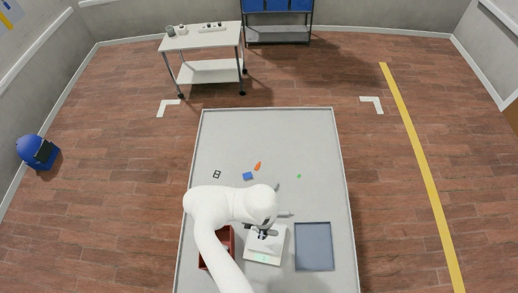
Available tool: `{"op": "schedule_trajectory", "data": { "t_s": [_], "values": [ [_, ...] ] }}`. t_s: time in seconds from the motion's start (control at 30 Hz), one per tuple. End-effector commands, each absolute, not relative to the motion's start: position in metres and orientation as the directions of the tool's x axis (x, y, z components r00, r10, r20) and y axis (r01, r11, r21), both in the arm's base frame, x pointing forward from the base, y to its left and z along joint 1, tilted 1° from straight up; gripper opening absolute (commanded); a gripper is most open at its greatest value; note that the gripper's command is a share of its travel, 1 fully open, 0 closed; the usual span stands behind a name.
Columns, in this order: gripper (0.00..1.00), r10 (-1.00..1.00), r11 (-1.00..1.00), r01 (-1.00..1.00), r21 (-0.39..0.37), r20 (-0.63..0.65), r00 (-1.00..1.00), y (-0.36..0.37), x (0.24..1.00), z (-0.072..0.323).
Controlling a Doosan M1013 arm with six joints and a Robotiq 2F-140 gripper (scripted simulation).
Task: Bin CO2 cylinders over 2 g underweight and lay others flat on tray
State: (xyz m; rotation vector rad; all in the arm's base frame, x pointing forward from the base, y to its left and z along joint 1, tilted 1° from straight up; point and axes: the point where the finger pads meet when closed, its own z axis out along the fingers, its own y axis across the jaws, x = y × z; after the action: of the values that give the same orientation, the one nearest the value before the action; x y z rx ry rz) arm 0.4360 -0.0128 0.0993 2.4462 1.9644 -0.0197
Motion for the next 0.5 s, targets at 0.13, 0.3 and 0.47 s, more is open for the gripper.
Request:
{"op": "schedule_trajectory", "data": {
  "t_s": [0.13,0.3,0.47],
  "values": [
    [0.10,0.976,-0.219,0.976,-0.011,-0.009,0.219,0.034,0.434,0.101],
    [0.10,0.977,-0.215,0.977,-0.009,-0.015,0.214,0.095,0.427,0.100],
    [0.10,0.977,-0.215,0.977,-0.008,-0.015,0.215,0.176,0.400,0.100]
  ]
}}
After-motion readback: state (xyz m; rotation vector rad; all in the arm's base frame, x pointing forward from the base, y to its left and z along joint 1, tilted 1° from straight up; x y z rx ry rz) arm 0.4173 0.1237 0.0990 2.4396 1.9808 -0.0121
